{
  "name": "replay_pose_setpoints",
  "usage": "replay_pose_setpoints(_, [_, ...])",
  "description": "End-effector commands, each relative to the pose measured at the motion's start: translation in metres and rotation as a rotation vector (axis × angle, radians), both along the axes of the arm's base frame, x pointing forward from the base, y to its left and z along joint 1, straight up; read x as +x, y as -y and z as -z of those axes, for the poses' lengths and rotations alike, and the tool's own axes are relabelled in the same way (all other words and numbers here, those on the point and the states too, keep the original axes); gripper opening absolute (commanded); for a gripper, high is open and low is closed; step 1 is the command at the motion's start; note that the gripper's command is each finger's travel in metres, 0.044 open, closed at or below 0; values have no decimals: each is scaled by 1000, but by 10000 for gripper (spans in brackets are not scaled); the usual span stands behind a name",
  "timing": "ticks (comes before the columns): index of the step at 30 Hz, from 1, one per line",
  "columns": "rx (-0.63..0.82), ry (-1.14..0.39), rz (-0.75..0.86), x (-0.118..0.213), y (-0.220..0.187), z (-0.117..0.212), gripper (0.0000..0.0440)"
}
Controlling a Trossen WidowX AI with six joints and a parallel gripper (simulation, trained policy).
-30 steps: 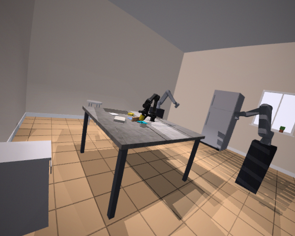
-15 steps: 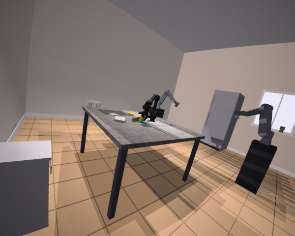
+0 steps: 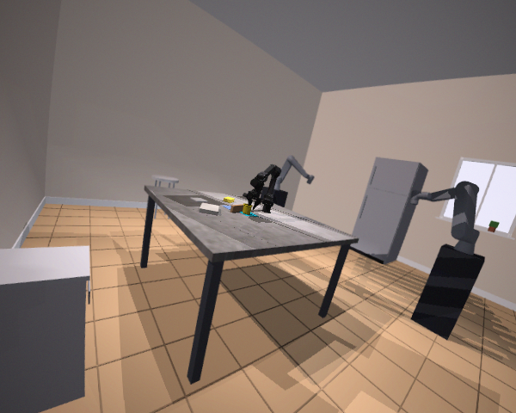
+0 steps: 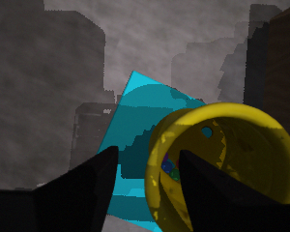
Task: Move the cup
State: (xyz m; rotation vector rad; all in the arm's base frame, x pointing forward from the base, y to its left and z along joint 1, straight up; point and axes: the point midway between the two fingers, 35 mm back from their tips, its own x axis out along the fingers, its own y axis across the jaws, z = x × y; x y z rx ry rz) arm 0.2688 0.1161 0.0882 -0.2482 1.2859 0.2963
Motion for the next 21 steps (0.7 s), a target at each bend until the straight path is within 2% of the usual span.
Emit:
replay_pose_setpoints(1, [22, 7, 4, -4, 1, -6, 178])
replay_pose_setpoints(15, [94, 76, 31, -12, 3, -40, 248])
replay_pose_setpoints(18, [107, 100, 36, -11, 4, -50, 283])
replay_pose_setpoints(21, [118, 119, 46, -10, 6, -60, 348])
